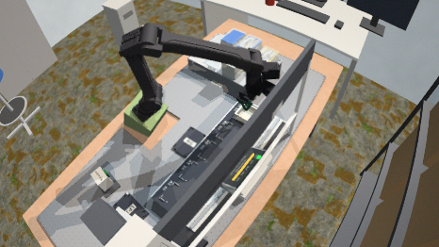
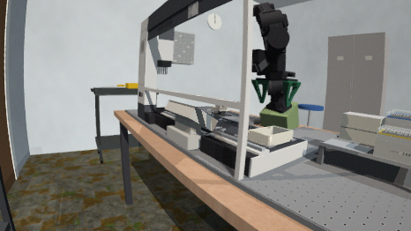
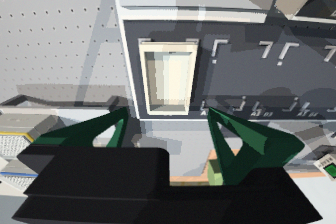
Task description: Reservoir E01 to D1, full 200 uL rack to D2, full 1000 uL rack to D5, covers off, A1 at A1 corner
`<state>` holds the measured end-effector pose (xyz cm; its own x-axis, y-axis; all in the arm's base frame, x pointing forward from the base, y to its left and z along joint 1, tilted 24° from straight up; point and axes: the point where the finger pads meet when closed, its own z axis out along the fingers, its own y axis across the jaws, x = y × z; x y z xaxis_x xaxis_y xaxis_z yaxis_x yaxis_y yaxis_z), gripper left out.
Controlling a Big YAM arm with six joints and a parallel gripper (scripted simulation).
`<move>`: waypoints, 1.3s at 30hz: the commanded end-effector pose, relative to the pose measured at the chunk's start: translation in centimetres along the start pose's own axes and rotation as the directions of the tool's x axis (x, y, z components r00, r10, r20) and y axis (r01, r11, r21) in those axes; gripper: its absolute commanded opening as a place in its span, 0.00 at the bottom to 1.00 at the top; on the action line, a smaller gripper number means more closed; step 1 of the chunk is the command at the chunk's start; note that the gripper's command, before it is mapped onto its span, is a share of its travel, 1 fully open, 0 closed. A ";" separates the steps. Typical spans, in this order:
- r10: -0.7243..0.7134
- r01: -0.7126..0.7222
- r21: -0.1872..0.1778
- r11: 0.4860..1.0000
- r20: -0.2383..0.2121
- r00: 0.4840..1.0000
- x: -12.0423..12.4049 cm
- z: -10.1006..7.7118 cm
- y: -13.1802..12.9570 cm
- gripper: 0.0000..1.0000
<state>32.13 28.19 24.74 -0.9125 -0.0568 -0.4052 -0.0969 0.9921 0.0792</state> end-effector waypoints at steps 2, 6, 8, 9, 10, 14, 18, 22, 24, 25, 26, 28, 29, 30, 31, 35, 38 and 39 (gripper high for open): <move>0.022 -0.019 -0.051 0.999 0.060 0.998 -1.8 -3.7 1.2 1.00; 0.026 -0.023 -0.050 0.998 0.060 0.998 -1.9 -4.4 1.1 1.00; 0.022 -0.019 -0.051 0.998 0.060 0.998 -1.7 -4.7 1.2 1.00; 0.022 -0.019 -0.052 0.998 0.060 0.998 -1.7 -4.9 1.2 1.00; 0.022 -0.019 -0.052 0.998 0.060 0.998 -1.7 -5.1 1.2 1.00; 0.025 -0.022 -0.046 0.999 0.055 0.998 -1.8 -5.4 1.1 1.00; 0.023 -0.020 -0.052 0.998 0.060 0.998 -1.7 -6.3 1.1 1.00; 0.025 -0.023 -0.038 0.999 0.047 0.999 -1.7 -6.0 0.9 1.00; 0.024 -0.021 -0.053 0.998 0.060 0.998 -1.7 -7.1 1.1 1.00; 0.023 -0.020 -0.053 0.998 0.059 0.998 -1.6 -7.3 1.1 1.00; 0.023 -0.020 -0.053 0.998 0.058 0.998 -1.6 -7.4 1.0 1.00; 0.029 -0.026 -0.050 0.998 0.059 0.998 -1.7 -7.7 0.8 1.00; 0.030 -0.027 -0.051 0.998 0.061 0.998 -1.8 -8.0 0.8 1.00; 0.028 -0.025 -0.052 0.998 0.060 0.998 -1.7 -8.1 0.9 1.00; 0.024 -0.021 -0.052 0.998 0.058 0.998 -1.5 -8.3 1.0 1.00; 0.023 -0.020 -0.052 0.998 0.058 0.998 -1.5 -8.8 1.0 1.00; 0.029 -0.028 -0.018 0.999 0.030 0.999 -1.1 -7.4 0.1 1.00; 0.032 -0.030 -0.043 0.999 0.053 0.998 -1.8 -8.9 0.7 1.00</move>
<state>29.88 27.63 29.73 -0.9128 -0.0583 -0.4041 -0.0978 0.9922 0.0776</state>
